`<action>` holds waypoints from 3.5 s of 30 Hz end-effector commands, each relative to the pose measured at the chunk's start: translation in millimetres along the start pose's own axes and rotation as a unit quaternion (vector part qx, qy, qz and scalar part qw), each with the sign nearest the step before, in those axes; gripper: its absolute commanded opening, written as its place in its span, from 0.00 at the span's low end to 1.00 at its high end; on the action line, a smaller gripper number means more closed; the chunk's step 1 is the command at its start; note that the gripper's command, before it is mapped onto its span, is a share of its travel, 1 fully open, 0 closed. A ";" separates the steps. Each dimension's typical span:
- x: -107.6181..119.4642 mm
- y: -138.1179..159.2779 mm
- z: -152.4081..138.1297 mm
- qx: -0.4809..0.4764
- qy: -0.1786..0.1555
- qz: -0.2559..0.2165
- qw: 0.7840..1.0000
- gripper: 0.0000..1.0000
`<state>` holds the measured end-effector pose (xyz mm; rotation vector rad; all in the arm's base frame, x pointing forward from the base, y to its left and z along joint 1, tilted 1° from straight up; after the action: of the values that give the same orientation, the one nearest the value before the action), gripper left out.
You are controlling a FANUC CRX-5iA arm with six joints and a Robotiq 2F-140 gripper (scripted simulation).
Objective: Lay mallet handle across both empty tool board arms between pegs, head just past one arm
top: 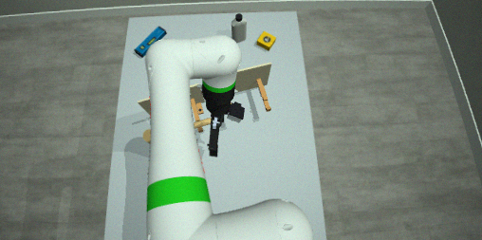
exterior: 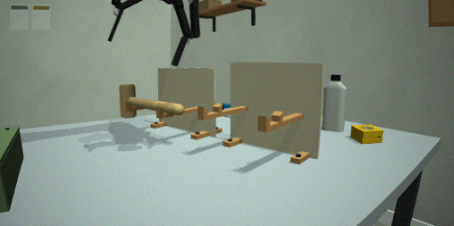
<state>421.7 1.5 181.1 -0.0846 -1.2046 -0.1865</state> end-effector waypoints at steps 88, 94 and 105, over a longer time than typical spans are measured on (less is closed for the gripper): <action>-6.4 180.7 -29.3 0.982 0.020 0.183 -0.039 1.00; -23.0 196.1 -24.2 0.975 0.034 0.181 -0.122 1.00; -41.0 211.8 -17.9 0.961 0.050 0.178 -0.208 1.00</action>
<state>463.9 209.3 143.6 -2.0884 -0.2329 -2.1020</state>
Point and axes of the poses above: the point where the finger pads meet when closed, its own x axis back along the fingers, its own z axis across the jaws, y = z × x, the point moved 2 cm from there along x, back along the fingers, and after that the axes turned 3 degrees about -x, right-handed, at the moved point
